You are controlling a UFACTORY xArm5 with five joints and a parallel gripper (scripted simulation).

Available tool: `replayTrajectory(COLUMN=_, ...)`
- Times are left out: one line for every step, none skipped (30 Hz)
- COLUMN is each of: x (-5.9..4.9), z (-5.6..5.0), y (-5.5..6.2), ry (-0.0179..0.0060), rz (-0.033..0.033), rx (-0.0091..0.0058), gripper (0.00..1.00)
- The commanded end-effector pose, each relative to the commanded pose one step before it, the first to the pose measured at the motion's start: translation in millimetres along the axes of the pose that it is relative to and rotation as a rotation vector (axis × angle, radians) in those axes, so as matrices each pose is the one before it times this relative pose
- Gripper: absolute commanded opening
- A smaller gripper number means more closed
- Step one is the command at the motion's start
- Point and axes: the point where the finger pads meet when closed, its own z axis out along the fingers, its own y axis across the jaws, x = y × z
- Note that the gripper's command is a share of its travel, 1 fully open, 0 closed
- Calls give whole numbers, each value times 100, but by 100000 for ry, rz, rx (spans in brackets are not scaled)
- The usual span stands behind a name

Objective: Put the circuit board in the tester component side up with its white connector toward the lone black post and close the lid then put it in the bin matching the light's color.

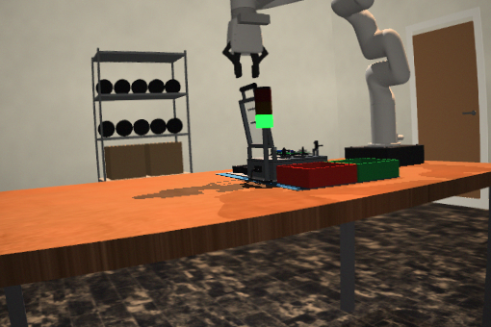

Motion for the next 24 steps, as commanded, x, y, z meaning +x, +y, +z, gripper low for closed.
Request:
replayTrajectory(x=5, z=-1156, y=62, ry=24, rz=0, rx=-254, gripper=52)
replayTrajectory(x=0, z=-150, y=0, ry=0, rz=0, rx=0, gripper=52)
replayTrajectory(x=0, z=-110, y=0, ry=0, rz=0, rx=0, gripper=52)
replayTrajectory(x=0, z=-73, y=0, ry=0, rz=0, rx=0, gripper=52)
replayTrajectory(x=0, z=0, y=0, ry=0, rz=0, rx=0, gripper=52)
replayTrajectory(x=0, z=0, y=0, ry=0, rz=0, rx=0, gripper=52)
replayTrajectory(x=0, z=-40, y=0, ry=0, rz=0, rx=0, gripper=52)
replayTrajectory(x=0, z=-16, y=0, ry=0, rz=0, rx=0, gripper=52)
replayTrajectory(x=0, z=-2, y=0, ry=0, rz=0, rx=0, gripper=52)
replayTrajectory(x=0, z=0, y=0, ry=0, rz=0, rx=0, gripper=100)
replayTrajectory(x=0, z=0, y=0, ry=0, rz=0, rx=0, gripper=100)
replayTrajectory(x=0, z=0, y=0, ry=0, rz=0, rx=0, gripper=100)
replayTrajectory(x=0, z=0, y=0, ry=0, rz=0, rx=0, gripper=100)
replayTrajectory(x=0, z=0, y=0, ry=0, rz=0, rx=0, gripper=100)
replayTrajectory(x=0, z=0, y=0, ry=0, rz=0, rx=0, gripper=100)
replayTrajectory(x=0, z=0, y=0, ry=0, rz=0, rx=0, gripper=100)
replayTrajectory(x=0, z=0, y=0, ry=0, rz=0, rx=0, gripper=100)
replayTrajectory(x=0, z=0, y=0, ry=0, rz=0, rx=0, gripper=100)
replayTrajectory(x=0, z=0, y=-2, ry=0, rz=0, rx=0, gripper=100)
replayTrajectory(x=0, z=0, y=-14, ry=0, rz=0, rx=0, gripper=100)
replayTrajectory(x=0, z=0, y=-37, ry=0, rz=0, rx=0, gripper=100)
replayTrajectory(x=0, z=0, y=0, ry=0, rz=0, rx=0, gripper=100)
replayTrajectory(x=0, z=0, y=0, ry=0, rz=0, rx=0, gripper=100)
replayTrajectory(x=0, z=0, y=-67, ry=0, rz=0, rx=0, gripper=100)
